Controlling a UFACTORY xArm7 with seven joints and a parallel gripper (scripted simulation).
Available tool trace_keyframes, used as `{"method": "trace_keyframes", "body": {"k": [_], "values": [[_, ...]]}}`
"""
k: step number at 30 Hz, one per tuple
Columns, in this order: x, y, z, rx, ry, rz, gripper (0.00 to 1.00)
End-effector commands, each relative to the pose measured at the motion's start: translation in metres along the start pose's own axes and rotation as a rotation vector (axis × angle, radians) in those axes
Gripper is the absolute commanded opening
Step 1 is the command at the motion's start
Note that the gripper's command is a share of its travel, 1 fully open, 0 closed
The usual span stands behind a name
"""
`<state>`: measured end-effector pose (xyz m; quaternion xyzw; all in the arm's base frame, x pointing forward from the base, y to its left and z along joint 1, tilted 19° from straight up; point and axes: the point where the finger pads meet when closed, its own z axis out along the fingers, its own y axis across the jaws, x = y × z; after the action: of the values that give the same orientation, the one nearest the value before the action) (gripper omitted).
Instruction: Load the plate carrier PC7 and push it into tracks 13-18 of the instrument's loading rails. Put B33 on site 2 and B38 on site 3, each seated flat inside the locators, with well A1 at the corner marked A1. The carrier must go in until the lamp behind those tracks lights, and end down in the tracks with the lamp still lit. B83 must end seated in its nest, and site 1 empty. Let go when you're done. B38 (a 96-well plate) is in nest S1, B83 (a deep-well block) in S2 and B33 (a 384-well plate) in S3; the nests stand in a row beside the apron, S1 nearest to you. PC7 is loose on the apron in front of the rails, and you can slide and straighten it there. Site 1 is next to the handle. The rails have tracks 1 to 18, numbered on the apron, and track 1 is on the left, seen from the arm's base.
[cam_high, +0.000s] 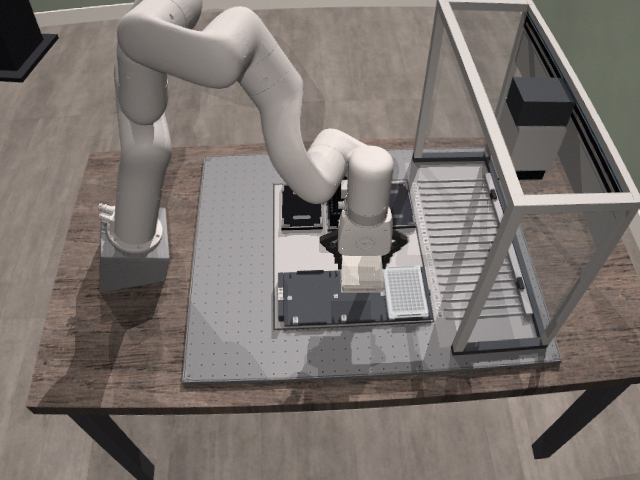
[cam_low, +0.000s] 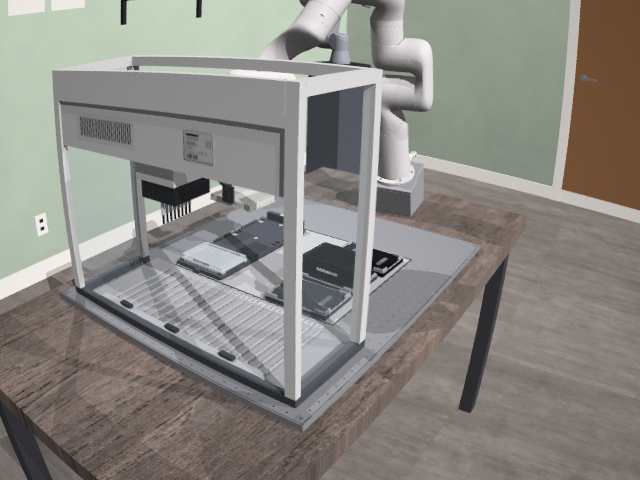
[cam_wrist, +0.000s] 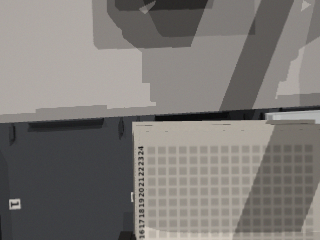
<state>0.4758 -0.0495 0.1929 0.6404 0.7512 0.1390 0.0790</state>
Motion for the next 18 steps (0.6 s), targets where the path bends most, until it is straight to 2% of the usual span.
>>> {"method": "trace_keyframes", "body": {"k": [1,18], "values": [[-0.0008,0.0018,-0.0017,-0.006,0.009,-0.042,0.0],[-0.0008,0.0018,0.0,-0.006,0.009,-0.042,0.0]]}}
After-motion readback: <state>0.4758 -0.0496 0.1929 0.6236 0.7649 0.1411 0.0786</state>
